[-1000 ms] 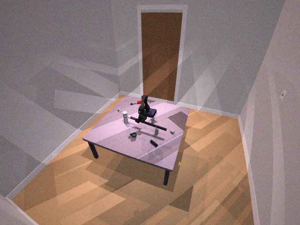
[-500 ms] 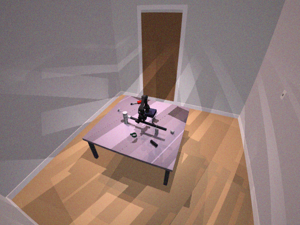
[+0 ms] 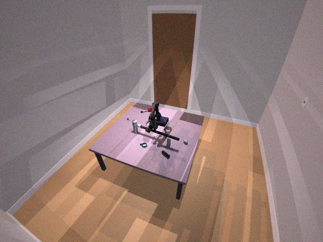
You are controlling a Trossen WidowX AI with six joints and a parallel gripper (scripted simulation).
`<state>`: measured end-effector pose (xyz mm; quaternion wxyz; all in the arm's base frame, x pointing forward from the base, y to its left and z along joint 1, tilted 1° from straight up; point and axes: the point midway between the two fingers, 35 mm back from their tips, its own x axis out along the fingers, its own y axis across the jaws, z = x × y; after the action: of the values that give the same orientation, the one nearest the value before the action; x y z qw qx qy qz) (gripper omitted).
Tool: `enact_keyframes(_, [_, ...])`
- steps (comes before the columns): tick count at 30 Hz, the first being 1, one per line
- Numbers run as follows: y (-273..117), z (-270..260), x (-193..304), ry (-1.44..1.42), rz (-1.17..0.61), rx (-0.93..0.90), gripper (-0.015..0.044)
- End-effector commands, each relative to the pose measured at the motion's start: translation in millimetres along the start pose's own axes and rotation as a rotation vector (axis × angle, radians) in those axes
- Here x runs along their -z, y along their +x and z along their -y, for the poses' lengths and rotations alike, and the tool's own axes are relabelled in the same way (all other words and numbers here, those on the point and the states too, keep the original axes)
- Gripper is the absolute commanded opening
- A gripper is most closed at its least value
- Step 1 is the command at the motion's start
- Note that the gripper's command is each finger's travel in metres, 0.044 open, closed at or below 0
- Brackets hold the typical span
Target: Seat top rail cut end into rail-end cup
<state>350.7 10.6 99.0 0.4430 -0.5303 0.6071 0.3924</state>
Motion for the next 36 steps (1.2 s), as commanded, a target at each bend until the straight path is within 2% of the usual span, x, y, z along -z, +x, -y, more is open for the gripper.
enact_keyframes(1, [-2, -1, 16, 0.013, -0.029, -0.001, 0.0000])
enact_keyframes(12, [-5, -3, 20, 0.013, -0.029, -0.001, 0.0000])
enact_keyframes(13, [-1, -1, 1, -0.012, 0.008, -0.001, 0.0000])
enact_keyframes(36, [-7, 1, -4, -0.012, 0.009, -0.001, 0.0000])
